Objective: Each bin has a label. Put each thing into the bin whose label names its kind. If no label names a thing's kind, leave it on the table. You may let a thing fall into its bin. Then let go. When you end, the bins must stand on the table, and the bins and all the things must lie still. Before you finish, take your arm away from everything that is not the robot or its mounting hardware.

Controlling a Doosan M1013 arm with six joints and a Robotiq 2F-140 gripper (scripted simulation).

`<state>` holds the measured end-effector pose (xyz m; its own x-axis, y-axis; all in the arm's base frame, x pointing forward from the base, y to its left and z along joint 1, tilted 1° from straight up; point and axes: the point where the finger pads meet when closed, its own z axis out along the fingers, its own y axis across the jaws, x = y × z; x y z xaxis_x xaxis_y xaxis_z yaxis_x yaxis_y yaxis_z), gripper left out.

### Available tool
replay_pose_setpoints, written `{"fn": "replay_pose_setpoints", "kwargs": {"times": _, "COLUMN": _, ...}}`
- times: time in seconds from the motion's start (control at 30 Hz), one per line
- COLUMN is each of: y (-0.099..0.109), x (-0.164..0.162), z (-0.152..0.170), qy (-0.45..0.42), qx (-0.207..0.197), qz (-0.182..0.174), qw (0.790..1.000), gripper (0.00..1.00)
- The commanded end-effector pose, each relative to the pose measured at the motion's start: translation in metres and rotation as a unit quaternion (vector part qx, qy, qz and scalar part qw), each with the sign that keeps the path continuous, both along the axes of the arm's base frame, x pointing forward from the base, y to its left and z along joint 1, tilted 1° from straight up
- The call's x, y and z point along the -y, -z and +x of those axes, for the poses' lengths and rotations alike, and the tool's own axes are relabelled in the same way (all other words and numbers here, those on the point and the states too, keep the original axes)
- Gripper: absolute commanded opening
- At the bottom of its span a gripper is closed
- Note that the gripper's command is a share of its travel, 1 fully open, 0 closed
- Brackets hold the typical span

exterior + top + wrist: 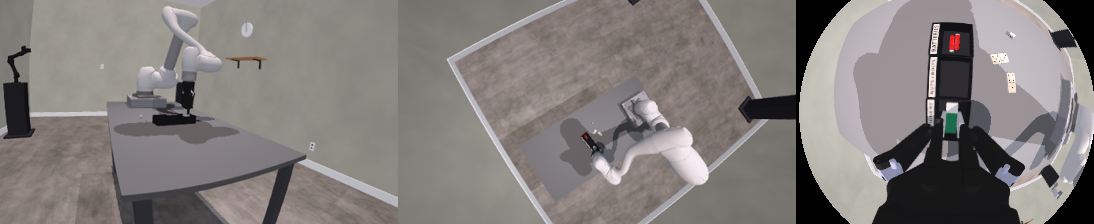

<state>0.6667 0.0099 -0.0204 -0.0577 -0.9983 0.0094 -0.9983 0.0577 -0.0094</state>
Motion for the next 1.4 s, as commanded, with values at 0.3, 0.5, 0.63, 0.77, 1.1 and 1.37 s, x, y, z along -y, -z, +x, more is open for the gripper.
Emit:
{"fn": "replay_pose_setpoints", "kwargs": {"times": 0.3, "y": 0.001, "x": 0.0, "z": 0.0, "qy": 0.0, "qx": 0.0, "qz": 0.0, "qw": 1.0, "gripper": 0.18}}
{"fn": "replay_pose_setpoints", "kwargs": {"times": 0.5, "y": 0.001, "x": 0.0, "z": 0.0, "qy": 0.0, "qx": 0.0, "qz": 0.0, "qw": 1.0, "gripper": 0.18}}
{"fn": "replay_pose_setpoints", "kwargs": {"times": 0.63, "y": 0.001, "x": 0.0, "z": 0.0, "qy": 0.0, "qx": 0.0, "qz": 0.0, "qw": 1.0, "gripper": 0.18}}
{"fn": "replay_pose_setpoints", "kwargs": {"times": 0.77, "y": 0.001, "x": 0.0, "z": 0.0, "qy": 0.0, "qx": 0.0, "qz": 0.0, "qw": 1.0, "gripper": 0.18}}
{"fn": "replay_pose_setpoints", "kwargs": {"times": 1.1, "y": -0.009, "x": 0.0, "z": 0.0, "qy": 0.0, "qx": 0.0, "qz": 0.0, "qw": 1.0, "gripper": 0.18}}
{"fn": "replay_pose_setpoints", "kwargs": {"times": 1.37, "y": -0.017, "x": 0.0, "z": 0.0, "qy": 0.0, "qx": 0.0, "qz": 0.0, "qw": 1.0, "gripper": 0.18}}
